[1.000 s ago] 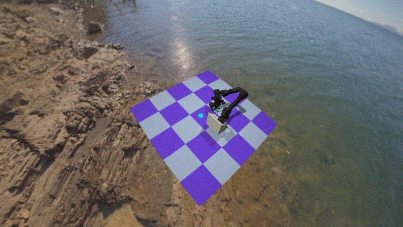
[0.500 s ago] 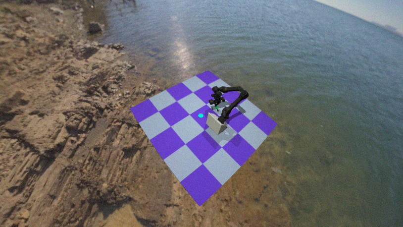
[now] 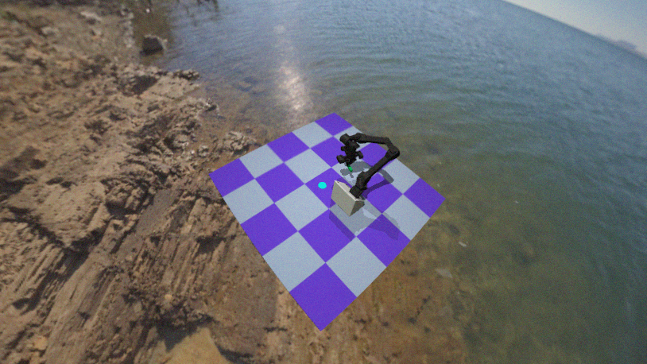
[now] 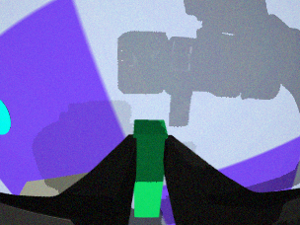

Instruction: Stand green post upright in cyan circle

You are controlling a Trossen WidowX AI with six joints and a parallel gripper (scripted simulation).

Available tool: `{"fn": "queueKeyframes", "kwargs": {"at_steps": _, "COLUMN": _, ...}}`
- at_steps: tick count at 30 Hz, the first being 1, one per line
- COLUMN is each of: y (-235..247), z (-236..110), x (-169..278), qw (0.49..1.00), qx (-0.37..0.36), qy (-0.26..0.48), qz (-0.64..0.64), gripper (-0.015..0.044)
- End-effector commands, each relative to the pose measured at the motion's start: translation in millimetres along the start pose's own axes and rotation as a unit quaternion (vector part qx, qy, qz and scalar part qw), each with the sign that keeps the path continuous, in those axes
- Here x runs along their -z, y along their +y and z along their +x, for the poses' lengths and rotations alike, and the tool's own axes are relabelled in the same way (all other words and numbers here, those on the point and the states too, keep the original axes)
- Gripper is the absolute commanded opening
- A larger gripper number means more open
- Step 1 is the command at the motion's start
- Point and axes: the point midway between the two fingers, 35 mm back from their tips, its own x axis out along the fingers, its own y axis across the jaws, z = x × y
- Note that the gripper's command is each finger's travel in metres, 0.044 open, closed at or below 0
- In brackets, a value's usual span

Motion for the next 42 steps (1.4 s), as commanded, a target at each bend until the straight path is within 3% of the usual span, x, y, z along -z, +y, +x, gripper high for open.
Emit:
{"fn": "queueKeyframes", "kwargs": {"at_steps": 1, "y": -5.6, "z": -17.6, "x": 0.0, "qw": 1.000, "qx": 0.003, "qy": -0.008, "qz": 0.008, "gripper": 0.0023}}
{"fn": "queueKeyframes", "kwargs": {"at_steps": 9, "y": -4.5, "z": -22.3, "x": 0.3, "qw": 1.000, "qx": 0.003, "qy": -0.009, "qz": -0.001, "gripper": 0.0023}}
{"fn": "queueKeyframes", "kwargs": {"at_steps": 22, "y": 36.6, "z": -26.5, "x": -6.6, "qw": 0.984, "qx": -0.008, "qy": -0.010, "qz": -0.178, "gripper": 0.0023}}
{"fn": "queueKeyframes", "kwargs": {"at_steps": 42, "y": 101.5, "z": -33.9, "x": -3.5, "qw": 0.898, "qx": -0.015, "qy": -0.013, "qz": -0.440, "gripper": 0.0023}}
